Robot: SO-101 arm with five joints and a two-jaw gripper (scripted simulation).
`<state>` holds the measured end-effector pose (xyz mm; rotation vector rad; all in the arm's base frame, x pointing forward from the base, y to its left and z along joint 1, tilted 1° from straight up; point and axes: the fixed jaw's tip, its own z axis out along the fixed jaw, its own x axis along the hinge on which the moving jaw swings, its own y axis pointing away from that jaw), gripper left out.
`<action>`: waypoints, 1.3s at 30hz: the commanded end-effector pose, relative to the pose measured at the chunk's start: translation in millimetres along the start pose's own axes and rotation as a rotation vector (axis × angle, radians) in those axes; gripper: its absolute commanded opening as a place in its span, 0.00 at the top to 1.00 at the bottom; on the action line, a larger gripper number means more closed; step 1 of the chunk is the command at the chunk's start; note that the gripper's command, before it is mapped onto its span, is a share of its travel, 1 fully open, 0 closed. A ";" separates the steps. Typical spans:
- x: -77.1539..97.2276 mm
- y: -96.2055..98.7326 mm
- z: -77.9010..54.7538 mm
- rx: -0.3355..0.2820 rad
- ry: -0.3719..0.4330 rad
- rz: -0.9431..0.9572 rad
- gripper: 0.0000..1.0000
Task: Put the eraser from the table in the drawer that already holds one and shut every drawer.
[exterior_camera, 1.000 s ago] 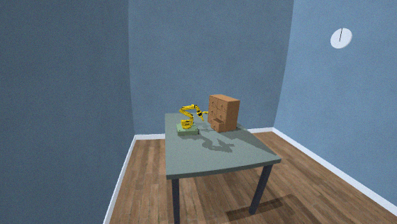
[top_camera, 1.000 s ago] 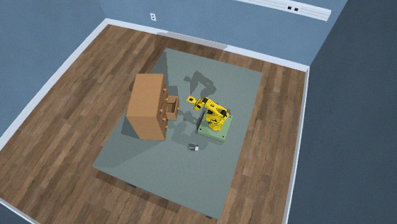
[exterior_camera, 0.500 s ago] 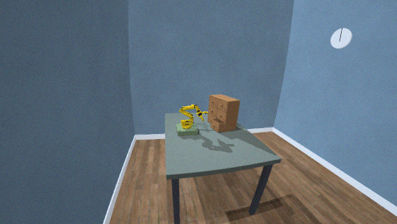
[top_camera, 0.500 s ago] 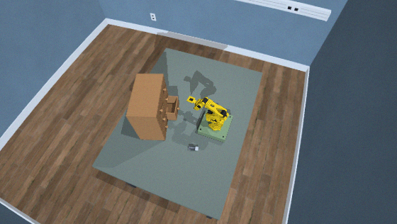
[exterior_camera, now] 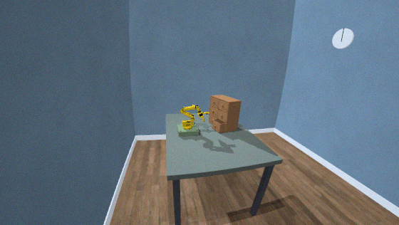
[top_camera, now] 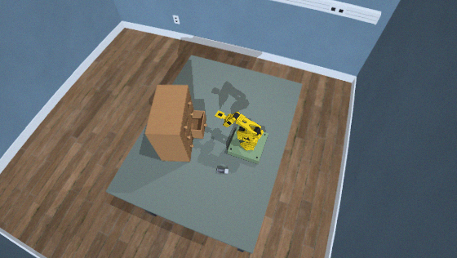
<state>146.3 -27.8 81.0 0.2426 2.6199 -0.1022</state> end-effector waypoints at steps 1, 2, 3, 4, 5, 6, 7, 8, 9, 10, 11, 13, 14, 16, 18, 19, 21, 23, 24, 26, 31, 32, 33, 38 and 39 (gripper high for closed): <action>-2.0 -1.2 -2.7 0.004 -0.015 0.016 0.79; -2.0 -1.2 -2.7 0.004 -0.015 0.016 0.79; -2.0 -1.2 -2.7 0.004 -0.015 0.016 0.79; -2.0 -1.2 -2.7 0.004 -0.015 0.016 0.79; -2.0 -1.2 -2.7 0.004 -0.015 0.016 0.79; -2.0 -1.2 -2.7 0.004 -0.015 0.016 0.79; -2.0 -1.2 -2.7 0.004 -0.015 0.016 0.79; -2.0 -1.2 -2.7 0.004 -0.015 0.016 0.79; -2.0 -1.2 -2.7 0.004 -0.015 0.016 0.79; -2.0 -1.2 -2.7 0.004 -0.015 0.016 0.79; -8.7 -1.3 -3.8 0.004 -0.033 0.016 0.79; -22.4 -1.4 -5.6 0.003 -0.068 0.016 0.79; -29.2 -1.5 -6.4 0.003 -0.086 0.016 0.79; -43.1 -1.5 -7.7 0.002 -0.122 0.016 0.79; -57.0 -1.4 -8.5 0.001 -0.158 0.015 0.79; -64.0 -1.3 -8.7 0.001 -0.176 0.015 0.79; -77.9 -1.1 -8.9 -0.001 -0.211 0.015 0.79; -91.8 -0.8 -8.6 -0.002 -0.247 0.015 0.79; -98.7 -0.6 -8.3 -0.003 -0.265 0.015 0.79; -103.7 -0.4 -8.0 -0.004 -0.278 0.015 0.79; -103.7 -0.4 -8.0 -0.004 -0.278 0.015 0.79; -103.7 -0.4 -8.0 -0.004 -0.278 0.015 0.79; -103.7 -0.4 -8.0 -0.004 -0.278 0.015 0.79; -103.7 -0.4 -8.0 -0.004 -0.278 0.015 0.79; -103.7 -0.4 -8.0 -0.004 -0.278 0.015 0.79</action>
